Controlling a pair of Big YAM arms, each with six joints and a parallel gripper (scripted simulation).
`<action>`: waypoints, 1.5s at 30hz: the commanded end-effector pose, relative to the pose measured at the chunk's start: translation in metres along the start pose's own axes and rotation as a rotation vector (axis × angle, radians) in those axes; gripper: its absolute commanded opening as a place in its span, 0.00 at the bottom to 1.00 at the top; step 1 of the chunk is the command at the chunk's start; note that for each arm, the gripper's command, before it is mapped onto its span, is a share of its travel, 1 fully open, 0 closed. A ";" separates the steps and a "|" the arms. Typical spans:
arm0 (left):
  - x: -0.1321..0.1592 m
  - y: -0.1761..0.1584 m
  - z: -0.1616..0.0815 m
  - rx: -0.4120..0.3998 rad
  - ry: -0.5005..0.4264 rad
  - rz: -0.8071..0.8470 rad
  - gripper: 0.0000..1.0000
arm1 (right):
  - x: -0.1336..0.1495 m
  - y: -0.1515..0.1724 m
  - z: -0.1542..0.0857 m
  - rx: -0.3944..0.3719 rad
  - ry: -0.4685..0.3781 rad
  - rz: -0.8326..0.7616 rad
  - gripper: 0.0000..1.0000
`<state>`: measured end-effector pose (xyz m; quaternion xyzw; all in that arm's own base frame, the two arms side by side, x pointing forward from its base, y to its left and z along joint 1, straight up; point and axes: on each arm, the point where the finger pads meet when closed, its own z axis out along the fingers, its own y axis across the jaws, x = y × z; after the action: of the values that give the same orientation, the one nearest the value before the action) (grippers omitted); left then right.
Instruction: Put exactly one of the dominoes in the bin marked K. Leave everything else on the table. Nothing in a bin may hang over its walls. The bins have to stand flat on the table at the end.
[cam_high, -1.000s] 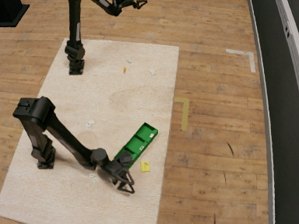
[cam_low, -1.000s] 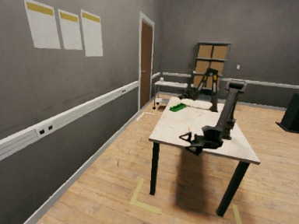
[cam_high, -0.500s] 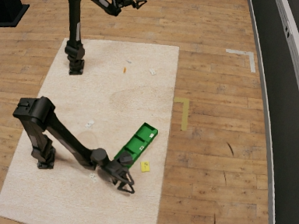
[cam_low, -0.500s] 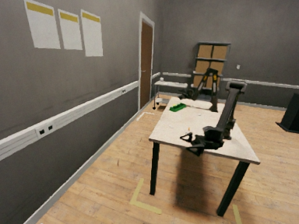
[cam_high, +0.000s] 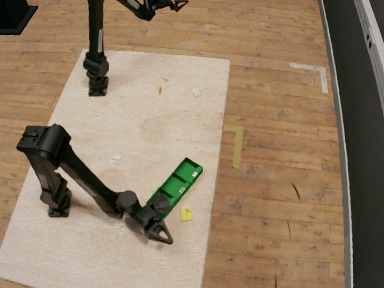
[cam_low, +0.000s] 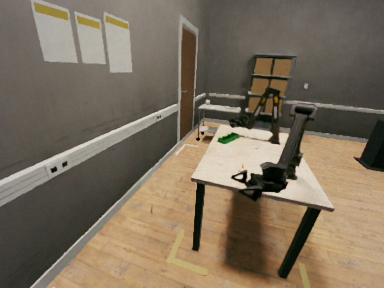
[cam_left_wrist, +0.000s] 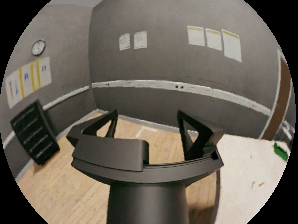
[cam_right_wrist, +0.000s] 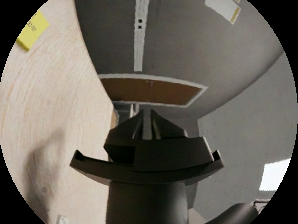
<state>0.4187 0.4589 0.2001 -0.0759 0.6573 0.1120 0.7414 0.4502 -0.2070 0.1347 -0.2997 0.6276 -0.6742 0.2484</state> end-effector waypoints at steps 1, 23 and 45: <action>-0.008 0.010 -0.003 -0.015 -0.012 0.014 1.00 | 0.000 0.000 0.000 0.000 0.000 0.000 0.09; -0.008 0.010 -0.003 -0.015 -0.012 0.014 1.00 | 0.000 0.000 0.000 0.000 0.000 0.000 0.09; -0.008 0.010 -0.003 -0.015 -0.012 0.014 1.00 | -0.009 -0.083 0.012 -0.011 -0.014 0.094 0.09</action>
<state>0.4187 0.4589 0.2001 -0.0759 0.6573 0.1120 0.7414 0.4680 -0.1941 0.2453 -0.2686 0.6217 -0.6727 0.2978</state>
